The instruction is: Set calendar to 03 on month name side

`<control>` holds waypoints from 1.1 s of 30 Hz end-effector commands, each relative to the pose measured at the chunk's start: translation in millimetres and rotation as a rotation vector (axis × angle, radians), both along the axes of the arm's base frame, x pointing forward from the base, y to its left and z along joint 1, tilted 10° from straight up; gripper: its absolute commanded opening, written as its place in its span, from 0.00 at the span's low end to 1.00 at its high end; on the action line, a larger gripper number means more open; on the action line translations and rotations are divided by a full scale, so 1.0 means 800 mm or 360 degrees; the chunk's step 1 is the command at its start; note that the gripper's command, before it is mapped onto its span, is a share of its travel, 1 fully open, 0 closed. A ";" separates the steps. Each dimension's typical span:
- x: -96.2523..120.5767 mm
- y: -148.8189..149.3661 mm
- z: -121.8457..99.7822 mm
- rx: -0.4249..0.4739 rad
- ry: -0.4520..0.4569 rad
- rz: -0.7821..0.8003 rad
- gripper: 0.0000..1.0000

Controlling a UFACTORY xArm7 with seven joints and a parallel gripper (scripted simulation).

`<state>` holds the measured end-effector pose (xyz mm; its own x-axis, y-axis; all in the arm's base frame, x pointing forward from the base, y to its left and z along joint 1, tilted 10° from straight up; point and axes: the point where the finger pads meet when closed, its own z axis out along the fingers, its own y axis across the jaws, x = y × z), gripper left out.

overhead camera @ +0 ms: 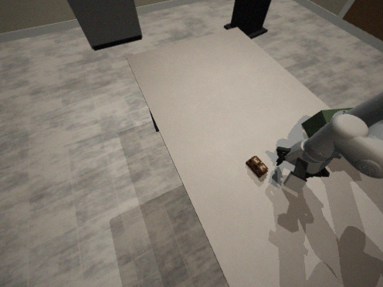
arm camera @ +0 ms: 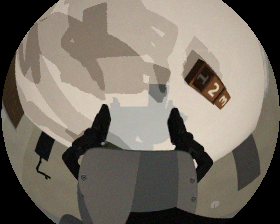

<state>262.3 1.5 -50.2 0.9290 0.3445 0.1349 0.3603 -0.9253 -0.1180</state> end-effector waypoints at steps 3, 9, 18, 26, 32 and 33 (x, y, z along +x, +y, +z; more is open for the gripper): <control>0.000 -0.001 0.007 0.0000 -0.0003 -0.0001 1.00; -0.001 -0.005 0.027 0.0000 -0.0003 -0.0001 1.00; -0.002 -0.006 0.034 0.0000 -0.0003 0.0001 1.00; 0.022 -0.027 0.032 -0.0018 -0.0036 0.0204 1.00; 0.026 -0.031 0.032 -0.0025 -0.0048 0.0282 1.00; 0.026 -0.031 0.032 -0.0025 -0.0048 0.0282 1.00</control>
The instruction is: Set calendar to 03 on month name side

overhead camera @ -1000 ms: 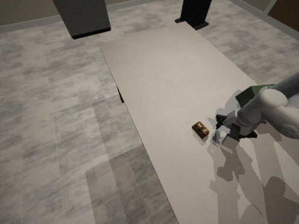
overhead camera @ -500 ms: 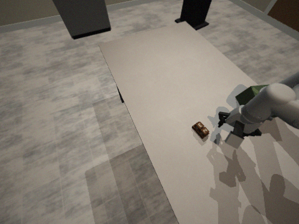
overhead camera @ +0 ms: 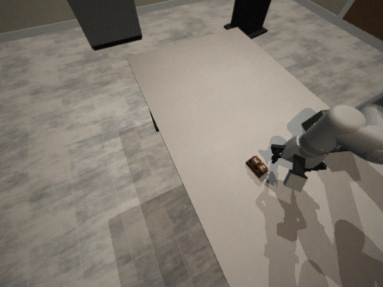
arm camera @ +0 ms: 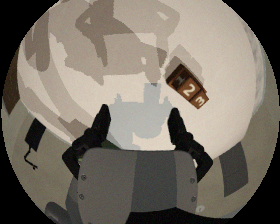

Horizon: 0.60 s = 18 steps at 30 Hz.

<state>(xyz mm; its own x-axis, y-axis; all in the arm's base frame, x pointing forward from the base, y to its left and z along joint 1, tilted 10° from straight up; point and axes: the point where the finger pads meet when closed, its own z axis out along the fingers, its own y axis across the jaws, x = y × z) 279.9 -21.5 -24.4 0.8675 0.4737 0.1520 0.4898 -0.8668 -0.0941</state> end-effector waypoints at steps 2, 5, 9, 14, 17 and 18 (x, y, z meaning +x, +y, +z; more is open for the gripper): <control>0.006 -0.003 0.000 -0.0006 -0.0015 0.0106 1.00; 0.021 -0.017 -0.001 -0.0013 -0.0028 0.0184 1.00; 0.030 -0.025 -0.002 -0.0013 -0.0028 0.0186 1.00; 0.033 -0.029 -0.002 -0.0029 -0.0057 0.0367 1.00; 0.048 -0.042 -0.003 -0.0031 -0.0060 0.0389 1.00; 0.048 -0.042 -0.003 -0.0031 -0.0060 0.0389 1.00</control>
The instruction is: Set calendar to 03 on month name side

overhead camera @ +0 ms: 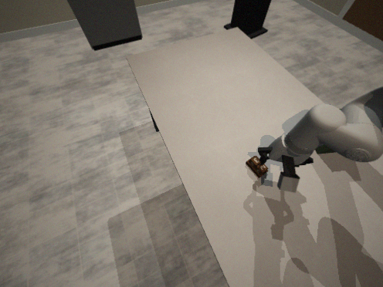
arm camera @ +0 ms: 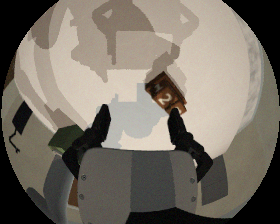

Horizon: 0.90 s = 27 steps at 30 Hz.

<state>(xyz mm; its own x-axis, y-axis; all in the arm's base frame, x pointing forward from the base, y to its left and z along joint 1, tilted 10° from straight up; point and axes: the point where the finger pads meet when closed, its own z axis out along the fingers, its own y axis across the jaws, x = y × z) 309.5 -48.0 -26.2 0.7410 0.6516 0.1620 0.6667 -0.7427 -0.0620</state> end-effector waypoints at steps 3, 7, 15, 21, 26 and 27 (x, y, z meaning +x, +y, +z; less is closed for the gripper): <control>0.019 -0.016 -0.001 0.0003 -0.0017 0.0045 1.00; 0.021 -0.018 -0.001 -0.0004 -0.0030 0.0127 1.00; 0.046 -0.040 -0.002 -0.0015 -0.0050 0.0252 1.00; 0.049 -0.043 -0.003 -0.0026 -0.0071 0.0386 1.00; 0.072 -0.064 -0.004 -0.0032 -0.0082 0.0455 1.00; 0.073 -0.064 -0.004 -0.0032 -0.0082 0.0455 1.00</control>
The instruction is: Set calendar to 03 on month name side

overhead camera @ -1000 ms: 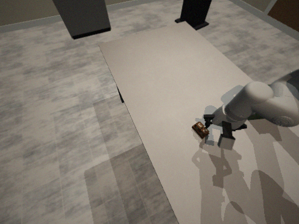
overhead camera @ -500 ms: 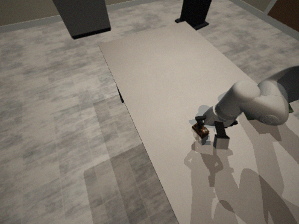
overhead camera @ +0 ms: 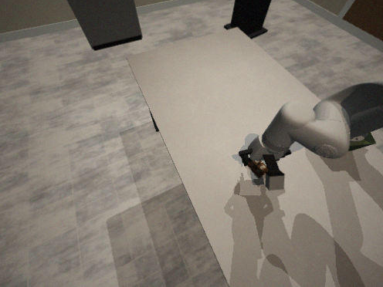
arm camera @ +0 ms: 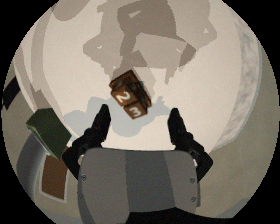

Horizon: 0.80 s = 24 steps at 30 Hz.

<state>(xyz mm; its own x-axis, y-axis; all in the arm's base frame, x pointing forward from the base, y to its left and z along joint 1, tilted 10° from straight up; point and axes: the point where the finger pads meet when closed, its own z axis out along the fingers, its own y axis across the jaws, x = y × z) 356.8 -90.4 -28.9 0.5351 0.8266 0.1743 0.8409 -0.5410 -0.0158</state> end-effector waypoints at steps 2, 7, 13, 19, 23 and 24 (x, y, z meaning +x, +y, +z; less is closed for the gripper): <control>0.014 -0.011 -0.001 0.0001 -0.0015 0.0045 1.00; 0.016 -0.014 -0.001 -0.0009 -0.0035 0.0168 1.00; 0.040 -0.035 -0.002 -0.0015 -0.0045 0.0235 1.00; 0.044 -0.039 -0.002 -0.0032 -0.0077 0.0434 1.00; 0.064 -0.057 -0.004 -0.0032 -0.0078 0.0440 1.00; 0.064 -0.057 -0.004 -0.0032 -0.0078 0.0440 1.00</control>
